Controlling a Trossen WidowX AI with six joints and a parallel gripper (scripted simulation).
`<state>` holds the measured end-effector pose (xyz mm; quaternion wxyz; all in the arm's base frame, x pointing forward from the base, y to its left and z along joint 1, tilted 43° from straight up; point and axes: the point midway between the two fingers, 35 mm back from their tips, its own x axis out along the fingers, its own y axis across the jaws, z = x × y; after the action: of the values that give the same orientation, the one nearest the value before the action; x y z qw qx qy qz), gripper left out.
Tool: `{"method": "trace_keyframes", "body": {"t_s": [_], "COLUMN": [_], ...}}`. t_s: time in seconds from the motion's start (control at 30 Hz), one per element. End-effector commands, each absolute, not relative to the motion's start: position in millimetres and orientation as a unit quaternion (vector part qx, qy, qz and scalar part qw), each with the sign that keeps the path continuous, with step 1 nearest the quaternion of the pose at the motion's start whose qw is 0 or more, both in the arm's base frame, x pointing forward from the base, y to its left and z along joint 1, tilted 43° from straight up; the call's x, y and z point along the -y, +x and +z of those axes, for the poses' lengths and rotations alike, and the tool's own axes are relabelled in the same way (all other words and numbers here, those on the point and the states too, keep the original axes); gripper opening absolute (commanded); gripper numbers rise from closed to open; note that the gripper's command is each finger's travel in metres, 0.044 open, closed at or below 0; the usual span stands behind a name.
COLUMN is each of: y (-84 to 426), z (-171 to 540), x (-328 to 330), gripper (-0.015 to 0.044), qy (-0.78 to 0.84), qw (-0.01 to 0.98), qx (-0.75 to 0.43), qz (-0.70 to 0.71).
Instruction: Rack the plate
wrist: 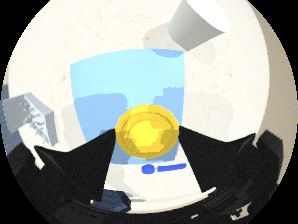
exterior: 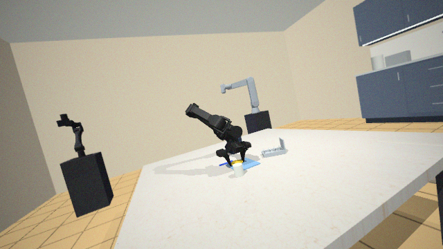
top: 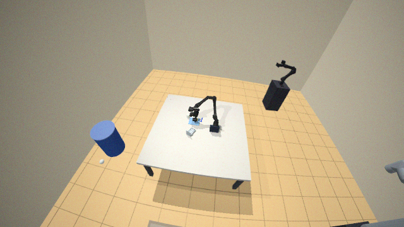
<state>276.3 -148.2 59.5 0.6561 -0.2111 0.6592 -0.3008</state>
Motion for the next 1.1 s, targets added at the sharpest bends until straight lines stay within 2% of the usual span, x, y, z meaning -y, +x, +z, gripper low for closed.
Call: {"method": "trace_keyframes", "body": {"t_s": [0.0,0.17,0.53,0.57,1.07], "y": [276.2,276.2,289.1,290.3,300.3], "z": [59.5,59.5,87.3,90.5,138.9], "x": [148.7,148.7,119.3,116.0,67.9], "gripper": [0.0333,0.0299,0.0011,0.0,0.0], "qy": [-0.215,-0.215,-0.214,-0.214,-0.218], "qw": [0.655,0.655,0.658,0.658,0.66], "qx": [-0.66,-0.66,-0.66,-0.66,-0.66], "qz": [-0.3,-0.3,-0.293,-0.292,-0.286]}}
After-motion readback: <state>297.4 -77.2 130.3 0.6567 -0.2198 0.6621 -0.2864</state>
